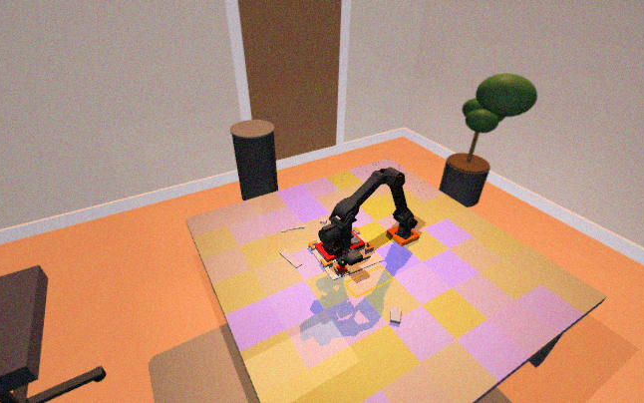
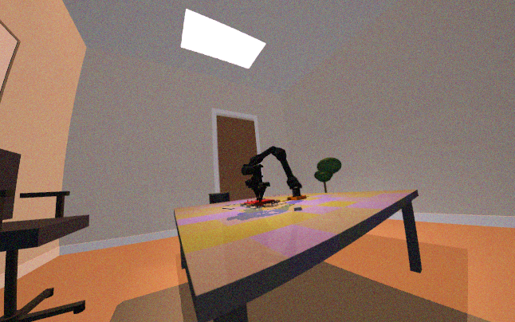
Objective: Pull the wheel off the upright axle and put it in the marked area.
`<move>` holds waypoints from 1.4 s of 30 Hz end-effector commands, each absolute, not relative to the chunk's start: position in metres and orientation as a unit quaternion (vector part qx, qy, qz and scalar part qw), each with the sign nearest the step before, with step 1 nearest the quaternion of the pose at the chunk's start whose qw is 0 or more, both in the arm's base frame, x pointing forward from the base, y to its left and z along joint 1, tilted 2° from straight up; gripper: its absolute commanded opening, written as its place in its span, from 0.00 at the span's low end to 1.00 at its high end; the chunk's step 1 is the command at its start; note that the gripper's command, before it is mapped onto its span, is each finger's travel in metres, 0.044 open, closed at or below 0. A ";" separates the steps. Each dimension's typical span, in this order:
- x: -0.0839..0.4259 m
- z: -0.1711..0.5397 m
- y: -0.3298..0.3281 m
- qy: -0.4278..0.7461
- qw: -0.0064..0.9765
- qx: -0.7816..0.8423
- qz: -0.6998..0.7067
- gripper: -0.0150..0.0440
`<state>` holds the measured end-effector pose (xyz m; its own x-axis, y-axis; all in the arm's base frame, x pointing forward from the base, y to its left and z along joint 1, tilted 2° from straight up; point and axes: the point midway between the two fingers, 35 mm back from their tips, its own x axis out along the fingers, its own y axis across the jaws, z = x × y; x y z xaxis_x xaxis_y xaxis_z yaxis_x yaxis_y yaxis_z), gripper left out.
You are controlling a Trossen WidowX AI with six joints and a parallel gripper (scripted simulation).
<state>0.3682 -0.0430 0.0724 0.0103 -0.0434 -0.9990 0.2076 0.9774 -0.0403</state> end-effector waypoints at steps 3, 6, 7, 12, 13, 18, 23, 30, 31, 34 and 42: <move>0.369 0.077 -0.043 0.696 0.710 0.059 -0.088 0.25; 0.369 0.078 -0.043 0.696 0.710 0.059 -0.088 0.25; 0.369 0.079 -0.043 0.696 0.710 0.059 -0.088 0.25; 0.369 0.080 -0.043 0.696 0.710 0.059 -0.088 0.25; 0.369 0.081 -0.043 0.696 0.710 0.059 -0.088 0.25; 0.369 0.082 -0.043 0.696 0.710 0.060 -0.088 0.25; 0.369 0.084 -0.043 0.696 0.710 0.060 -0.088 0.25; 0.369 0.086 -0.042 0.696 0.711 0.060 -0.088 0.25; 0.369 0.087 -0.042 0.696 0.711 0.060 -0.088 0.25; 0.369 0.088 -0.042 0.696 0.711 0.060 -0.087 0.25; 0.369 0.090 -0.042 0.696 0.711 0.060 -0.087 0.25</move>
<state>0.3681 -0.0428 0.0879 0.0145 -0.0438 -0.9989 0.2073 0.9775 -0.0398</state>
